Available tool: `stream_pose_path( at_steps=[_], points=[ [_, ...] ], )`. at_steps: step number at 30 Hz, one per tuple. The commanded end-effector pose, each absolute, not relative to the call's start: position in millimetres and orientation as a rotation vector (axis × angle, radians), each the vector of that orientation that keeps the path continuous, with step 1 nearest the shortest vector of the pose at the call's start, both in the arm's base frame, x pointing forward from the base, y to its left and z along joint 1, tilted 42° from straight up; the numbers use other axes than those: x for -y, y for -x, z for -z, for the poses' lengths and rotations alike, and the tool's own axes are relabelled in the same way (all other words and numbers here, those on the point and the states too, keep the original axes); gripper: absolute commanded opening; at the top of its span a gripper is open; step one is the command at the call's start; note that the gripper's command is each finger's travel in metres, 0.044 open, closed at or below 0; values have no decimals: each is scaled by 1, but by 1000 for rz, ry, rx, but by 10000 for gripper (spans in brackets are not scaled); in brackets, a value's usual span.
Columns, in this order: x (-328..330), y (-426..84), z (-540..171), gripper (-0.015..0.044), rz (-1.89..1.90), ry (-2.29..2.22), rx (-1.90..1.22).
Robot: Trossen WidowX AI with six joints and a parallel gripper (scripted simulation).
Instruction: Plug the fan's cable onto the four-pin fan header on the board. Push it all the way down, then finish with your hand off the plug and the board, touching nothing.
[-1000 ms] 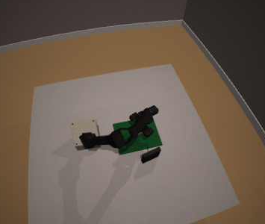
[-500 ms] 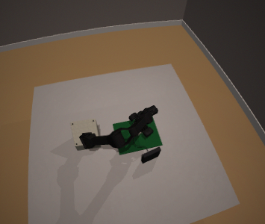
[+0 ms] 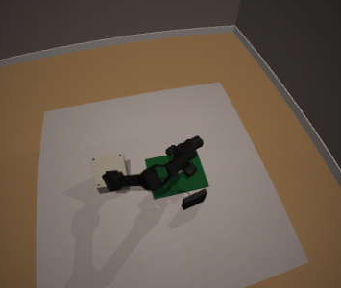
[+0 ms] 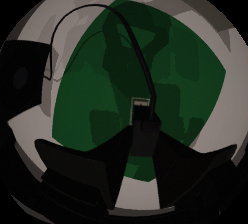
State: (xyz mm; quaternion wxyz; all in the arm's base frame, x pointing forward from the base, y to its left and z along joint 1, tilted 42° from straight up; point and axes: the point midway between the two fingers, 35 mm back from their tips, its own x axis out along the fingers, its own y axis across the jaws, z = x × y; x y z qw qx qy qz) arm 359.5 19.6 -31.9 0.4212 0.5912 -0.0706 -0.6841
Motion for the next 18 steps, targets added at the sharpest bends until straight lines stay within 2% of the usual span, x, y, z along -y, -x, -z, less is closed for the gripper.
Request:
stream_pose_path(
  at_steps=[1,18],
  points=[
    [-19,-360,33,0,1710,-1478,179],
    [-16,-360,36,0,1710,-1478,179]
  ],
)
